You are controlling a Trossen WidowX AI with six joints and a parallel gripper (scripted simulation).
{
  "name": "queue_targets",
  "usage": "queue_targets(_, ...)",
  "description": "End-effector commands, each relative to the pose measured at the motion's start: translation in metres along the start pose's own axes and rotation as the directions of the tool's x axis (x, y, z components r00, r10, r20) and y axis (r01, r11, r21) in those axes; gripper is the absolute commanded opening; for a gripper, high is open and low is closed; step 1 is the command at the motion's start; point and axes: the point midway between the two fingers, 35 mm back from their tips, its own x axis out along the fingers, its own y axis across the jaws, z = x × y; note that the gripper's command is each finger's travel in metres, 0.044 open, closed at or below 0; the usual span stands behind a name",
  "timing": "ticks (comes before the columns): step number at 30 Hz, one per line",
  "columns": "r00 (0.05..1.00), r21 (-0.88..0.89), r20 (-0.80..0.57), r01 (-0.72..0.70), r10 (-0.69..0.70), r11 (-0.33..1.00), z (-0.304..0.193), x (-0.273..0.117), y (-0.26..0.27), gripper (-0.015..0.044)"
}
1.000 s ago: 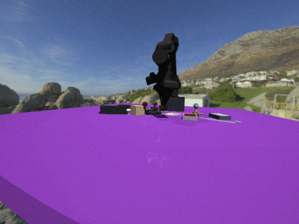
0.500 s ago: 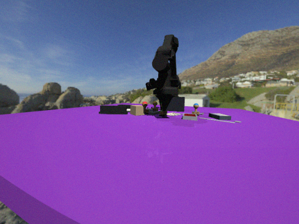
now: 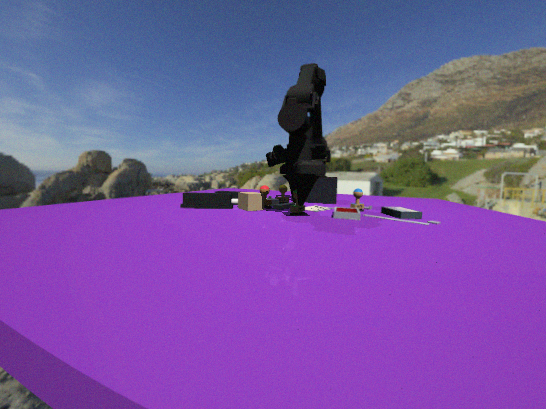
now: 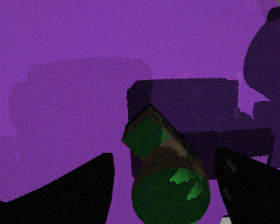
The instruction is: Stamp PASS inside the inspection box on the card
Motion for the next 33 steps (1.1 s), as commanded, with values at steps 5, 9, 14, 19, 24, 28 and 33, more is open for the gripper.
queue_targets(5, 1.000, -0.003, -0.001, -0.001, 0.001, 1.000, 0.003, -0.058, 0.005, 0.0260)
queue_targets(9, 1.000, -0.005, -0.003, -0.001, 0.001, 1.000, 0.000, -0.115, 0.000, 0.0260)
queue_targets(14, 1.000, -0.005, -0.003, -0.001, 0.001, 1.000, 0.000, -0.118, 0.000, 0.0260)
queue_targets(19, 1.000, -0.005, -0.003, -0.001, 0.001, 1.000, 0.000, -0.118, 0.000, 0.0260)
queue_targets(24, 1.000, -0.005, -0.003, -0.001, 0.001, 1.000, 0.000, -0.118, 0.000, 0.0260)
queue_targets(28, 1.000, -0.005, -0.003, -0.001, 0.001, 1.000, 0.000, -0.118, 0.000, 0.0260)
queue_targets(33, 1.000, -0.007, 0.000, -0.001, 0.001, 1.000, 0.001, -0.117, 0.000, 0.0260)
